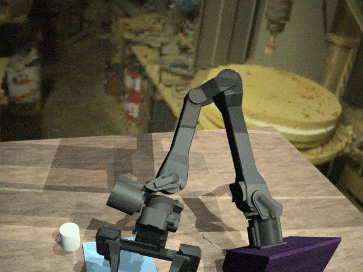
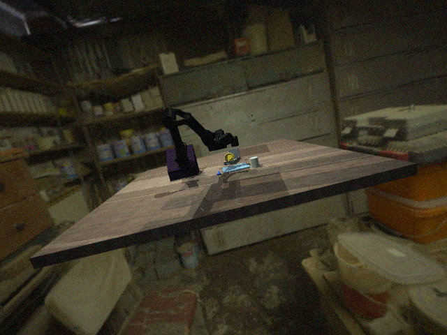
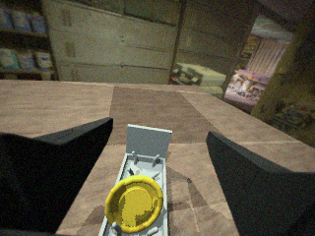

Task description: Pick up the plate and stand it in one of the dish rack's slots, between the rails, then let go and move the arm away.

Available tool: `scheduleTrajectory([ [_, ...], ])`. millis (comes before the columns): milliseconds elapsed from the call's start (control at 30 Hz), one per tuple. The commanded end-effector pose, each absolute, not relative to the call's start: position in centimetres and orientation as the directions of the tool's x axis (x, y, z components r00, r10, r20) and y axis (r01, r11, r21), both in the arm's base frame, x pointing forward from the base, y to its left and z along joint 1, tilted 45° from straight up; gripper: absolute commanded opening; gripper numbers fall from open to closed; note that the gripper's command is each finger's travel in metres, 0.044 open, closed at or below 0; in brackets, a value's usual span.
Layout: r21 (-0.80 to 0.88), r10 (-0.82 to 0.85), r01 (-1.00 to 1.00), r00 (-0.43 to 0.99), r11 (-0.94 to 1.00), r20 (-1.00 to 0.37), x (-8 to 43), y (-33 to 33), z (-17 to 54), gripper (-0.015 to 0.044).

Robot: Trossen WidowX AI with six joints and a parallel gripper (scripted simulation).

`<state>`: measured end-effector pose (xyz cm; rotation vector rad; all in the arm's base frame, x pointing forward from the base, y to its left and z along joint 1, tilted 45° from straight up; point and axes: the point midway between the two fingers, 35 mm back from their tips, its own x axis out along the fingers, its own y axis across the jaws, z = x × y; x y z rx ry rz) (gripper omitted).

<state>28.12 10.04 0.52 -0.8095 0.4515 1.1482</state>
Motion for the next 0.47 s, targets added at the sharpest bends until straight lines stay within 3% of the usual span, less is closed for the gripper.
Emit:
scheduleTrajectory([
  [0, -0.323, 0.627, -0.926, 0.371, 0.195, -0.686, 27.86, 12.19, 2.8, 0.04],
  [200, -0.306, 0.619, -0.93, 0.365, 0.204, -0.696, 27.83, 12.25, 2.72, 0.04],
  [433, -0.148, 0.532, -0.94, 0.299, 0.307, -0.793, 27.29, 12.75, 2.06, 0.04],
])
